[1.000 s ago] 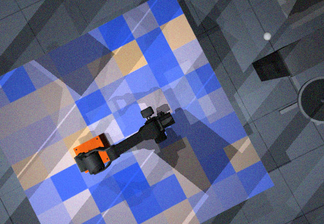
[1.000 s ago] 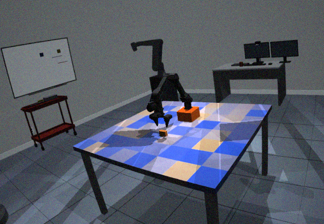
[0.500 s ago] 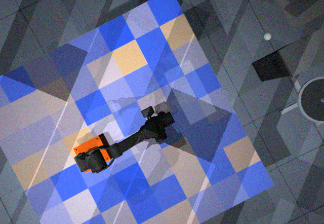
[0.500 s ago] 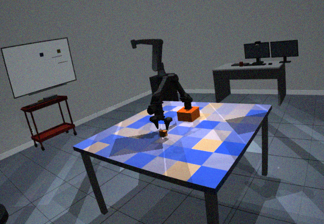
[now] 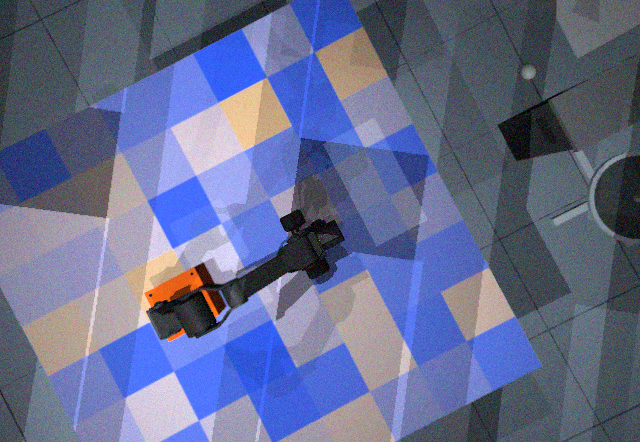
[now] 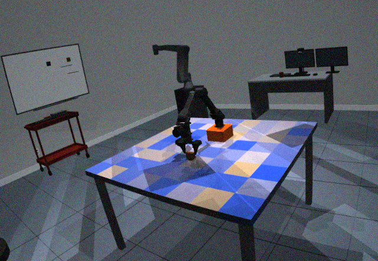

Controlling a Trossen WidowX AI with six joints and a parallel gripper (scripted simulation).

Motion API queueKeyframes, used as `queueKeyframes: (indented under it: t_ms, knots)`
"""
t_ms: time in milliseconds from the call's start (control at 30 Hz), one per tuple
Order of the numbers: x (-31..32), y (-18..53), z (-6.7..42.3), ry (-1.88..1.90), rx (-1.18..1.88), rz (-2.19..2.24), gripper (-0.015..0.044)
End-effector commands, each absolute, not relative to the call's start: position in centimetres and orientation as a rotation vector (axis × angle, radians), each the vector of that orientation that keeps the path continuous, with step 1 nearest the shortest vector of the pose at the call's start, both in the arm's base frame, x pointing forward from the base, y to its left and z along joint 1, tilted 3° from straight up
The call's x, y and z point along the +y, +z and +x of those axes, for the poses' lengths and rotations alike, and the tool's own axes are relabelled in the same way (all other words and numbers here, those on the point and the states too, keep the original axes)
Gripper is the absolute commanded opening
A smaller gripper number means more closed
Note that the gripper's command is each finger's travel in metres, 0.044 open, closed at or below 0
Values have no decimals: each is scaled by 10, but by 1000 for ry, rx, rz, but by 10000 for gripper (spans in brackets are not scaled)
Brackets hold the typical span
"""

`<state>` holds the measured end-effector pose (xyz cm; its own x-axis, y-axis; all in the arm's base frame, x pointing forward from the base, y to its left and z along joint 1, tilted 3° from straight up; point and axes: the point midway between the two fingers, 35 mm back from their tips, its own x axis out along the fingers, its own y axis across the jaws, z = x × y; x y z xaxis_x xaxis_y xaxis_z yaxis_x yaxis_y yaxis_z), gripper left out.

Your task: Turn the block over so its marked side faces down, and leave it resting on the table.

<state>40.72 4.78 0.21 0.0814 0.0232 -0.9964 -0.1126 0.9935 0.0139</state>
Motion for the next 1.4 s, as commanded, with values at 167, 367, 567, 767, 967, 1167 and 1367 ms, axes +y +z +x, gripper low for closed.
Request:
queueKeyframes:
  t_ms: [167, 367, 567, 767, 967, 1167, 1367]
  knots:
    - [48, -3, 406, 104, 1492, -75, 276]
    - [48, -3, 406, 104, 1492, -75, 236]
    - [48, -3, 406, 104, 1492, -75, 196]
    - [48, -3, 406, 104, 1492, -75, 156]
    - [47, 16, 405, 104, 1491, -75, 37]
    - [47, 27, 404, 104, 1491, -75, 0]
    - [47, 24, 405, 105, 1455, -73, 0]
